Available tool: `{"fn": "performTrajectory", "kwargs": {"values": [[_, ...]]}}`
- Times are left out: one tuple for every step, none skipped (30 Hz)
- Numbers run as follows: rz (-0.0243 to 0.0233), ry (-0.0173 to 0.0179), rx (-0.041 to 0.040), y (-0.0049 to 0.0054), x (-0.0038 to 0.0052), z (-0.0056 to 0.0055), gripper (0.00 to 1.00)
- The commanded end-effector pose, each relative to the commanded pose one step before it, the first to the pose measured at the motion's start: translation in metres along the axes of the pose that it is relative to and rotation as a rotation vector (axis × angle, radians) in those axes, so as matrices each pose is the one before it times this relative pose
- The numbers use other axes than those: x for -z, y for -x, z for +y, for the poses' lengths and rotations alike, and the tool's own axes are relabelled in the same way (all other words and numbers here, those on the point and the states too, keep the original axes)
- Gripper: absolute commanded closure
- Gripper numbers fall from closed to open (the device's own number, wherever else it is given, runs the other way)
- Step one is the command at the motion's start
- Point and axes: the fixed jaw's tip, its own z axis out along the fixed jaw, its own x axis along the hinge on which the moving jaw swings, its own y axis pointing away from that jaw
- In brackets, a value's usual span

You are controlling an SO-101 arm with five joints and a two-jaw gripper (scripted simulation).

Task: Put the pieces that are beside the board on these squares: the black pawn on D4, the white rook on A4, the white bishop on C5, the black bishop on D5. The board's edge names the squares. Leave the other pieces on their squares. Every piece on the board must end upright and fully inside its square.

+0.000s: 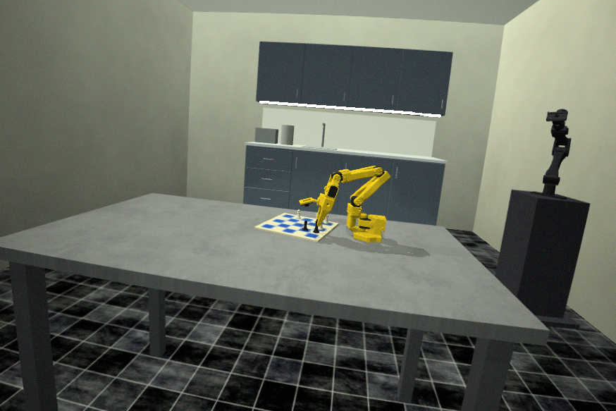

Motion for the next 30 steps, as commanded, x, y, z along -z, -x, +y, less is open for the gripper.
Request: {"fn": "performTrajectory", "kwargs": {"values": [[-0.01115, -0.00117, -0.01648, 0.00274, 0.006305, -0.00109, 0.9], [-0.00003, 0.0, 0.0, 0.00047, 0.001621, 0.0, 0.9], [-0.00001, 0.0, 0.0, 0.00047, 0.001704, 0.0, 0.9], [-0.00002, 0.0, 0.0, 0.00046, 0.001779, 0.0, 0.9], [0.0, 0.0, 0.0, 0.00044, 0.001841, 0.0, 0.9], [-0.00002, 0.0, 0.0, 0.00051, 0.001856, 0.0, 0.9], [-0.00001, 0.0, 0.0, 0.00055, 0.001866, 0.0, 0.9], [-0.00002, 0.0, 0.0, 0.00053, 0.001891, 0.0, 0.9], [0.0, 0.0, 0.0, 0.00049, 0.0019, 0.0, 0.9], [-0.00001, 0.0, 0.0, 0.00046, 0.001897, 0.0, 0.9], [0.0, 0.0, 0.0, 0.00049, 0.001859, 0.0, 0.9], [-0.00001, 0.0, 0.0, 0.00053, 0.001802, 0.0, 0.9], [0.0, 0.0, 0.0, 0.00049, 0.001758, 0.0, 0.9], [0.0, 0.0, 0.0, 0.0, 0.0, 0.0, 0.9], [0.0, 0.0, 0.0, 0.0, 0.0, 0.0, 0.9], [-0.00001, 0.0, 0.0, 0.00045, 0.001702, 0.0, 0.9], [0.00001, 0.0, 0.0, 0.00041, 0.001632, 0.0, 0.9], [0.0, 0.0, 0.0, 0.00037, 0.001553, 0.0, 0.9], [0.00001, 0.0, 0.0, 0.0004, 0.001445, 0.0, 0.9], [-0.00001, 0.0, 0.0, 0.00039, 0.001339, 0.0, 0.9], [0.00001, 0.0, 0.0, 0.00035, 0.001233, 0.0, 0.9], [0.0, 0.0, 0.0, 0.00031, 0.001122, 0.0, 0.9], [0.00001, 0.0, 0.0, 0.00027, 0.001004, 0.0, 0.9], [0.0, 0.0, 0.0, 0.00023, 0.000886, 0.0, 0.9], [0.00001, 0.0, 0.0, 0.00019, 0.000764, 0.0, 0.9], [0.0, 0.0, 0.0, 0.00016, 0.000645, 0.0, 0.9], [0.00001, 0.0, 0.0, 0.00013, 0.000528, 0.0, 0.9], [0.0, 0.0, 0.0, 0.0001, 0.000417, 0.0, 0.9], [0.00001, 0.0, 0.0, 0.00007, 0.000313, 0.0, 0.9], [0.0, 0.0, 0.0, 0.00005, 0.000221, 0.0, 0.9]]}}
